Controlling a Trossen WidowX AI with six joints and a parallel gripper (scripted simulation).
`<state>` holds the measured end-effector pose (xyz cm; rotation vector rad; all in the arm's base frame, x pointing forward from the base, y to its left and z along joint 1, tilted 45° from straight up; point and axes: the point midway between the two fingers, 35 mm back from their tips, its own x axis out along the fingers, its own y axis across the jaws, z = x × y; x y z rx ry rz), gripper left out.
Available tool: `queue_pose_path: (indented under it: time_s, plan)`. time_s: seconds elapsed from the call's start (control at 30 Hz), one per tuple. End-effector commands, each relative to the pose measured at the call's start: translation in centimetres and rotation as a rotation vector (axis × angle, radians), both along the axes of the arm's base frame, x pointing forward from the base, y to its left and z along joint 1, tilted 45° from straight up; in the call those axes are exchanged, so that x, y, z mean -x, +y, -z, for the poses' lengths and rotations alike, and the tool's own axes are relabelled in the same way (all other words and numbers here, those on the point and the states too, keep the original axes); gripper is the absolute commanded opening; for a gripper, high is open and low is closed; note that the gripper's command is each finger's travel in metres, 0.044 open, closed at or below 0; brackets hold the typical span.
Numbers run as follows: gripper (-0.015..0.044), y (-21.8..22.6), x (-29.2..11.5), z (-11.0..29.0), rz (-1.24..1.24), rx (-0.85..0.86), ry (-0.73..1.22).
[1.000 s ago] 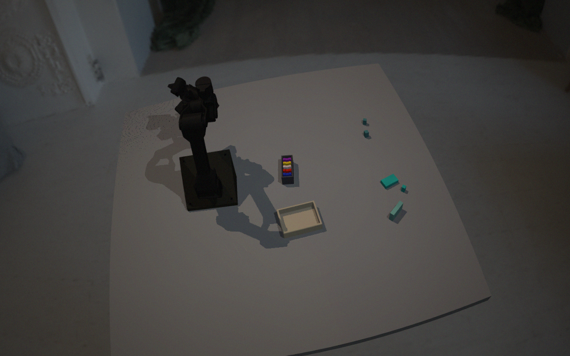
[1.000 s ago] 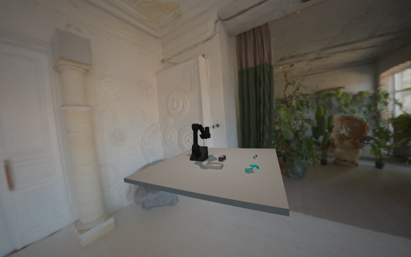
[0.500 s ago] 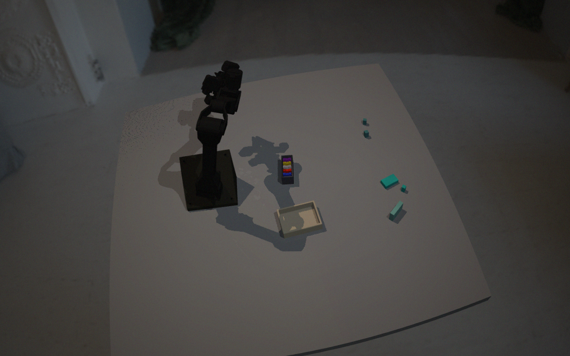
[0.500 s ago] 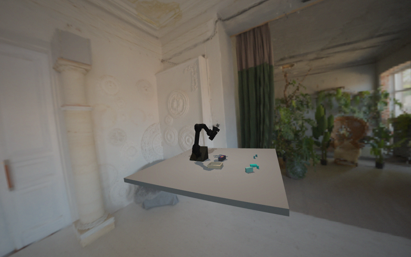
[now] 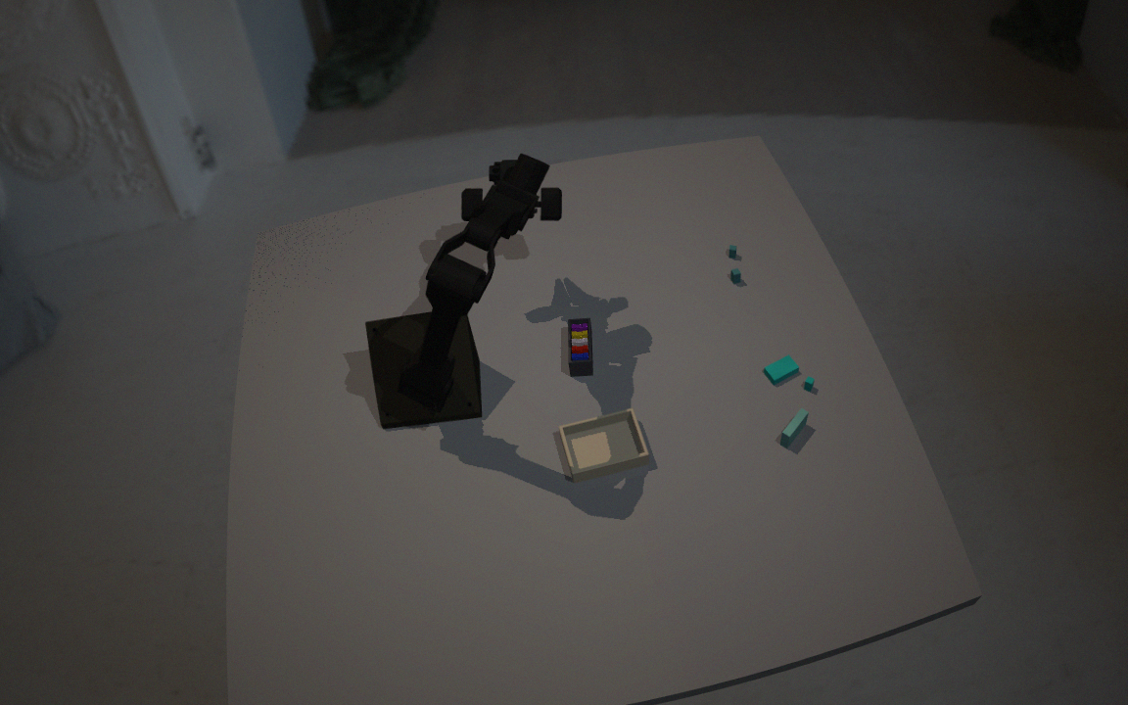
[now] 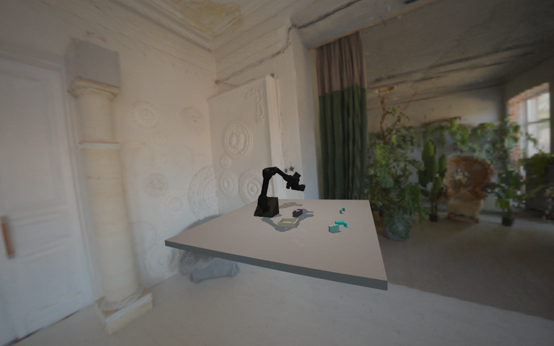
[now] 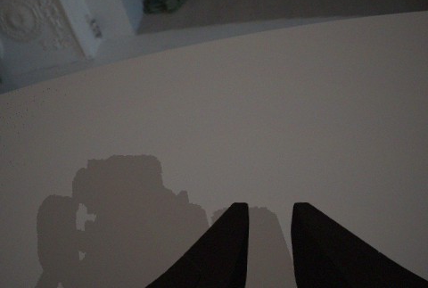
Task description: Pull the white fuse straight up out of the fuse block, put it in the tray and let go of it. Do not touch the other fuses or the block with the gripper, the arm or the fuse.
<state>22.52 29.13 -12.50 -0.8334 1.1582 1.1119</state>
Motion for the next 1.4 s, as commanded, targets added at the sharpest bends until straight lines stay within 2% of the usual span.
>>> queue_pose_path:
  time_s: [0.0, 0.3, 0.57, 1.37]
  plan:
    - [0.0063, -6.7, -3.8, -1.7, 0.508, 0.259, -0.001]
    - [0.0063, -15.9, -5.7, -5.5, 1.061, 0.568, -0.092]
    - [0.0063, -23.5, -5.7, -10.6, 1.497, 0.825, -0.303]
    - [0.0063, -24.9, -5.8, -10.8, 1.527, 0.843, -0.326]
